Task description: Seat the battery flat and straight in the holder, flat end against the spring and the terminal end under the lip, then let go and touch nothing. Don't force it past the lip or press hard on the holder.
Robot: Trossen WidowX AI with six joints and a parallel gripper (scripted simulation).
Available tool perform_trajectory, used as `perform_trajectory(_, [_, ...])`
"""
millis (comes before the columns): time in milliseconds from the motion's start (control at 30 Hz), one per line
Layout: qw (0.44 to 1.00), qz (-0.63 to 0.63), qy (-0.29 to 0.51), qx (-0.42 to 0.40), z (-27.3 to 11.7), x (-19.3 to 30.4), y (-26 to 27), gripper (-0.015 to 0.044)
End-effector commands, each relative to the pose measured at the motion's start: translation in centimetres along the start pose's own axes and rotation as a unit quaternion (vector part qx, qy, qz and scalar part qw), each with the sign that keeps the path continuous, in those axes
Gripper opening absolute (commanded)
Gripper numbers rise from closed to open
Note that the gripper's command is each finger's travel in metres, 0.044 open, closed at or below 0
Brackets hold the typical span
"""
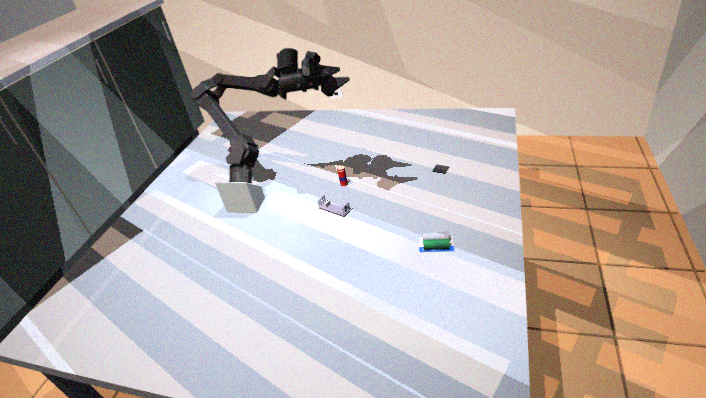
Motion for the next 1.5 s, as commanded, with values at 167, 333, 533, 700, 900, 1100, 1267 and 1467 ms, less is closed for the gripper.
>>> perform_trajectory(167, [0.978, -0.092, 0.182, -0.044, 3.9, 3.6, -0.5, 0.0242])
perform_trajectory(333, [0.912, -0.143, 0.36, -0.131, 6.5, 7.9, -1.4, 0.0111])
perform_trajectory(533, [0.805, -0.127, 0.516, -0.264, 7.9, 12.5, -2.5, 0.0])
perform_trajectory(700, [0.713, -0.055, 0.588, -0.377, 8.4, 15.3, -3.4, 0.0])
perform_trajectory(900, [0.673, -0.003, 0.605, -0.426, 8.6, 16.3, -3.9, 0.0])
perform_trajectory(1100, [0.673, -0.003, 0.605, -0.426, 8.6, 16.3, -3.9, 0.0])
perform_trajectory(1267, [0.673, -0.003, 0.605, -0.426, 8.7, 16.8, -3.6, 0.0])
perform_trajectory(1467, [0.673, -0.003, 0.604, -0.426, 8.4, 20.6, -0.9, 0.0])
Point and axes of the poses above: the point midway between the two fingers, 35 mm back from their tips, its own z axis out along the fingers, its own y axis across the jaws, x = y × z, the point moved 7 cm from there along -z, back along the fingers, and after that the axes turned 8 degrees about z, right-handed, at the moved point
